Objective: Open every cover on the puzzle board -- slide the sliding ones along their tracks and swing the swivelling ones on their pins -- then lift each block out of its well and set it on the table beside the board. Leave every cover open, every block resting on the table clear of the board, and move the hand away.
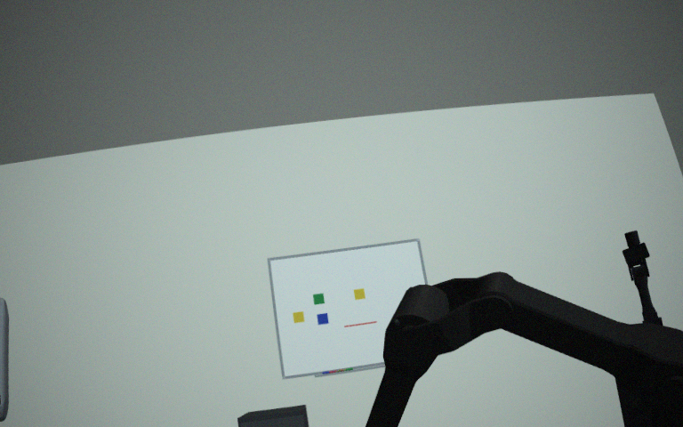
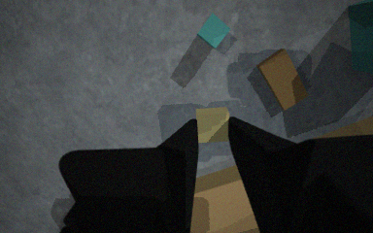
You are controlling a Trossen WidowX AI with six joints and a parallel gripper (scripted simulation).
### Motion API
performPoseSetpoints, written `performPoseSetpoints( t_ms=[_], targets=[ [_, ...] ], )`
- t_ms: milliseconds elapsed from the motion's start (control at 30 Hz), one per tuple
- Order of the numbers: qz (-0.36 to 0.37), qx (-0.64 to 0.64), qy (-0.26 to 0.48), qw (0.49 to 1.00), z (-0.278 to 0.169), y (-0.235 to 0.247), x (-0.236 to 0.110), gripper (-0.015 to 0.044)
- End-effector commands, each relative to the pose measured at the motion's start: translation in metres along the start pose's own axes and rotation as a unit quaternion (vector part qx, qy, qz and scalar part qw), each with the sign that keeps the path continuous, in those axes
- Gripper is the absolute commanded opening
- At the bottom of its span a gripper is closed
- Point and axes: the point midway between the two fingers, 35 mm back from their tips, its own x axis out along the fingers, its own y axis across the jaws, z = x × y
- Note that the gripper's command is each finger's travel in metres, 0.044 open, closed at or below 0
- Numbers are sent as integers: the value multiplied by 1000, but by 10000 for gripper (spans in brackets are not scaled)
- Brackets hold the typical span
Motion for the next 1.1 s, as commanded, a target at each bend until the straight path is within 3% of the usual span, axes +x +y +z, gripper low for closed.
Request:
performPoseSetpoints(
  t_ms=[0, 900, 1067],
  targets=[
    [0, -4, 5, 1000, -3, 2, 11, 80],
    [0, -4, 8, 1000, -7, 5, 45, 80],
    [1, 0, 5, 1000, -5, 3, 42, 211]
  ],
)
